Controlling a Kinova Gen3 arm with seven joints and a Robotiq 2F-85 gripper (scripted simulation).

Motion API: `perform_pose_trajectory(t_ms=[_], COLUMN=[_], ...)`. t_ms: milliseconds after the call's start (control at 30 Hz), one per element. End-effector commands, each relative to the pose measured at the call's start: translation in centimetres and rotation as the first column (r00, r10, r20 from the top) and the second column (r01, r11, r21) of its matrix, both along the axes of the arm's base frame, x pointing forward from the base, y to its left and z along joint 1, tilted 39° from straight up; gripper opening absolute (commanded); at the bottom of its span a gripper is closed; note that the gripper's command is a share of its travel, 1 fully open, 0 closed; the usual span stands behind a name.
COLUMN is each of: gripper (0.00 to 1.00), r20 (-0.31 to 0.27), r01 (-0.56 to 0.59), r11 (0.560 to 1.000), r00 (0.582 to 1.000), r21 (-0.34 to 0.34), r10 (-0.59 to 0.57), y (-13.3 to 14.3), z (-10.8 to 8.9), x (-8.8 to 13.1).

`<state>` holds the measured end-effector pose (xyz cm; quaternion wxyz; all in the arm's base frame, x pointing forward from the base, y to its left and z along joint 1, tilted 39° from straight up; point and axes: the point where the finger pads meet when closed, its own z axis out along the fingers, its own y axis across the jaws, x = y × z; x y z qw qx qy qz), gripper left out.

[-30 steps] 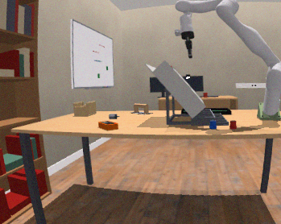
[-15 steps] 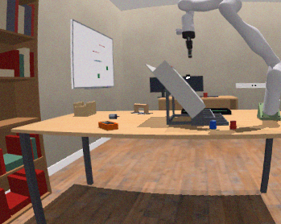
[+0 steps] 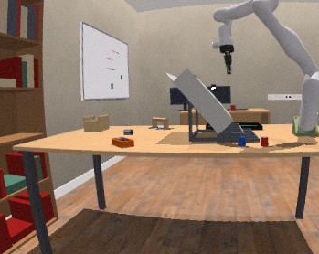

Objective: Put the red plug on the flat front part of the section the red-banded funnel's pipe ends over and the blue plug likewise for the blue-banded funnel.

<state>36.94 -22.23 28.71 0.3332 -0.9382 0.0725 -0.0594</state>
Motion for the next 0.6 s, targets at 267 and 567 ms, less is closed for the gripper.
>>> perform_pose_trajectory(t_ms=[267,567], gripper=[1.00,1.00], r20=[0.034,0.034], r01=[0.026,0.026], r11=[0.999,0.999], r00=[0.999,0.999], r21=[-0.021,-0.021], r10=[-0.025,-0.025], y=[0.5,0.5], z=[-6.2,-6.2], x=[-5.6,-5.6])
